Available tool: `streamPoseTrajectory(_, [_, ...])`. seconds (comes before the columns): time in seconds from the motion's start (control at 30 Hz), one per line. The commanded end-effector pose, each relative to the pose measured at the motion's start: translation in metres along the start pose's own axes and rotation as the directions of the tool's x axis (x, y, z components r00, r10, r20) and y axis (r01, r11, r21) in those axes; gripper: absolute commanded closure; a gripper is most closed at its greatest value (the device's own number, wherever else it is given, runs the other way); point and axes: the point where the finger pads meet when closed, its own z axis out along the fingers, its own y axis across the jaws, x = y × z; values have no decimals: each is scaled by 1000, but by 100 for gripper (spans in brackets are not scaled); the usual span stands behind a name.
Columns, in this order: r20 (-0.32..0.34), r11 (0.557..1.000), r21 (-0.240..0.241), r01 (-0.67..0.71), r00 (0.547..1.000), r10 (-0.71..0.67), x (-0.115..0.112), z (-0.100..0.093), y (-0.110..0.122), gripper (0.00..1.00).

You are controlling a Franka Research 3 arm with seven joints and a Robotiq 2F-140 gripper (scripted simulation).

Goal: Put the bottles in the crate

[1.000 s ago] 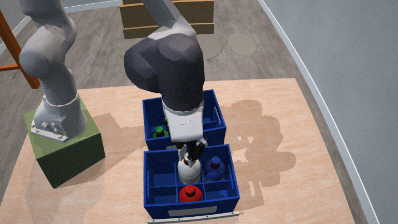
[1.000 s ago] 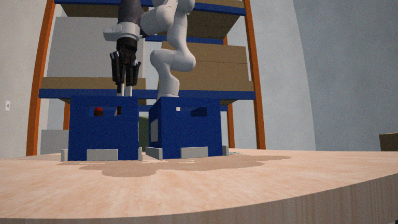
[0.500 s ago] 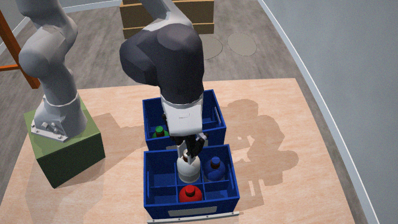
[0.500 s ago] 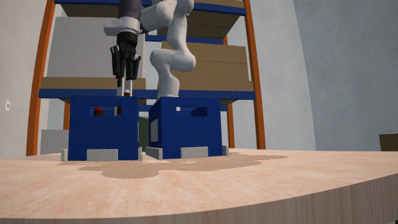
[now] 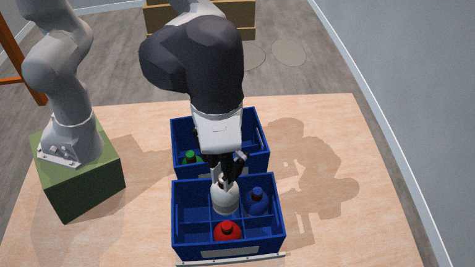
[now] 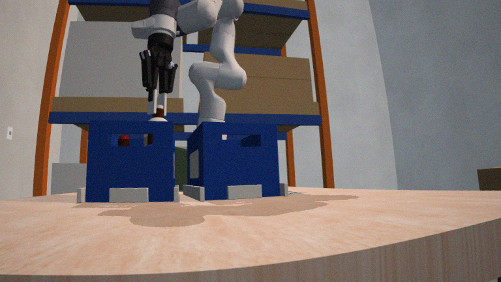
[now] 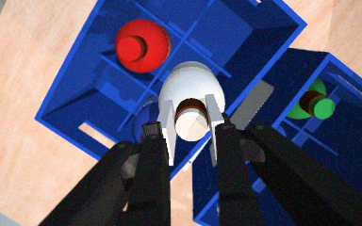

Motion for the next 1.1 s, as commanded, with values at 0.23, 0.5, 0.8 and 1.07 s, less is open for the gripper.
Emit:
streamPoseTrajectory(0.23, [-2,1000,0,-16,1000,16,-1,-18,-1,100])
streamPoseTrajectory(0.5, [-2,1000,0,-16,1000,16,-1,-31,-1,100])
streamPoseTrajectory(0.8, [-2,1000,0,-16,1000,16,-1,-43,-1,100])
streamPoseTrajectory(1.07, [-2,1000,0,-16,1000,16,-1,-56,-1,100])
